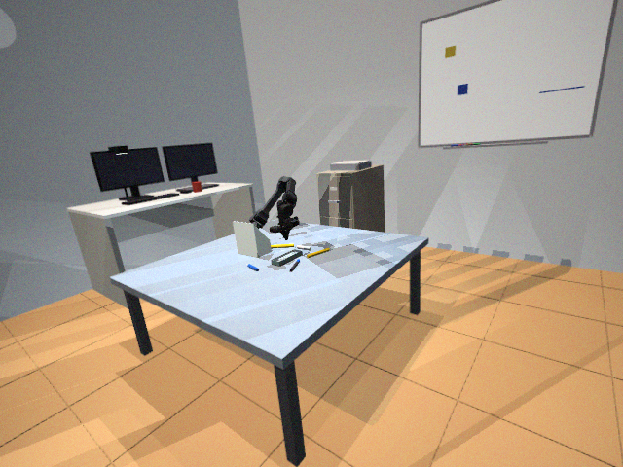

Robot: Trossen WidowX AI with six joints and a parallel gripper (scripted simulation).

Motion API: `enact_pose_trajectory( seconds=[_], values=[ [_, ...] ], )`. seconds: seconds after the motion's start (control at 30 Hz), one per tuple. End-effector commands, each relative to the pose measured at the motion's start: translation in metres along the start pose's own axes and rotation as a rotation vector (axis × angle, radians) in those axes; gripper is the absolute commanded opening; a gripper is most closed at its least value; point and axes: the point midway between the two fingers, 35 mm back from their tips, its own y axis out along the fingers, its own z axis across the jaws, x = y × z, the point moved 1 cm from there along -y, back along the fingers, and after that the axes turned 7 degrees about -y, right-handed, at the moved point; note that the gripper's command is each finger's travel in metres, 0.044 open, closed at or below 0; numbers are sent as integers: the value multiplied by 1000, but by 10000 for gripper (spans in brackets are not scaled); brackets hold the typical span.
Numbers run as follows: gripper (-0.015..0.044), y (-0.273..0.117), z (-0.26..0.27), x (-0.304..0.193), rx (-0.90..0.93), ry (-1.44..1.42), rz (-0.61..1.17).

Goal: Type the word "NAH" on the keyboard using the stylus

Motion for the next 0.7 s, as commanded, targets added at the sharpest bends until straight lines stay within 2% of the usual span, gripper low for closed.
enact_pose_trajectory(
  seconds=[0.0,0.07,0.2,0.33,0.63,0.67],
  values=[
    [0,4,0,-1,2,5,6],
    [0,3,0,-1,1,2,5],
    [105,3,0,-1,2,1,7],
    [0,3,0,-1,2,1,7],
    [0,3,0,-1,2,1,7],
    [26,3,0,-1,2,1,7]
  ],
)
